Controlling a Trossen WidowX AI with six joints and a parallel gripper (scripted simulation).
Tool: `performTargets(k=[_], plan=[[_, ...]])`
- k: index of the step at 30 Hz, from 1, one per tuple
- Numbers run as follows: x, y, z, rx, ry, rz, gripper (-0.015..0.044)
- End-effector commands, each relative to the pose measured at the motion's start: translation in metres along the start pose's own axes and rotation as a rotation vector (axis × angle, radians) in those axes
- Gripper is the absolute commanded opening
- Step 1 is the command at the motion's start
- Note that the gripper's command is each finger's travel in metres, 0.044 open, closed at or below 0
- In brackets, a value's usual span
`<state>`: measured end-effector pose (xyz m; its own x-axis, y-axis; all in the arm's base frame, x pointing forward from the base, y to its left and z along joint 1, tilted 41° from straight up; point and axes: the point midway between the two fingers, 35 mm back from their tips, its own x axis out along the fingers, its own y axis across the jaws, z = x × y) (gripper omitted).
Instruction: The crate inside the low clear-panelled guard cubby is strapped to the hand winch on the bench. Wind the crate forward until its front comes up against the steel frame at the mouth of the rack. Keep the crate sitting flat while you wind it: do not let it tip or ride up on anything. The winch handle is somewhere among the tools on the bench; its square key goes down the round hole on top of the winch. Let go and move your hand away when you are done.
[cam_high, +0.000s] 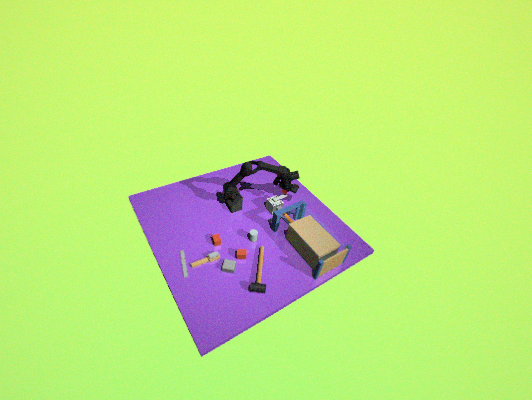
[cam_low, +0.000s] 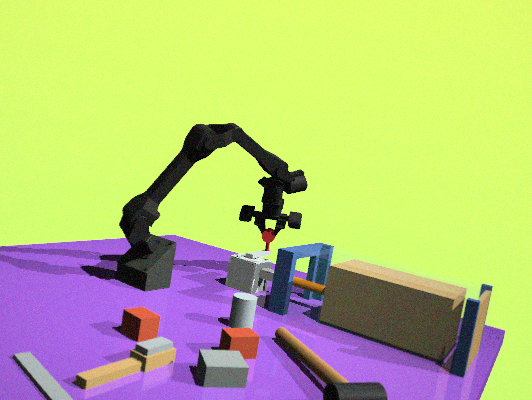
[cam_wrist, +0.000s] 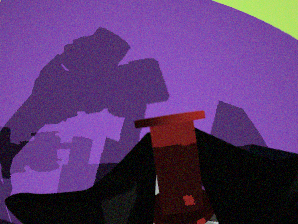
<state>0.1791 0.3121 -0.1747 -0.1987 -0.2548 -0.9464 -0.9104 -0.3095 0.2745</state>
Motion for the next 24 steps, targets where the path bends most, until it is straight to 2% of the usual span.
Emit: performTargets(k=[1, 24], plan=[[0.004, 0.024, 0.004, -0.016, 0.006, 0.044, 0.0000], [0.003, 0.053, 0.003, -0.016, 0.006, 0.046, 0.0000]])
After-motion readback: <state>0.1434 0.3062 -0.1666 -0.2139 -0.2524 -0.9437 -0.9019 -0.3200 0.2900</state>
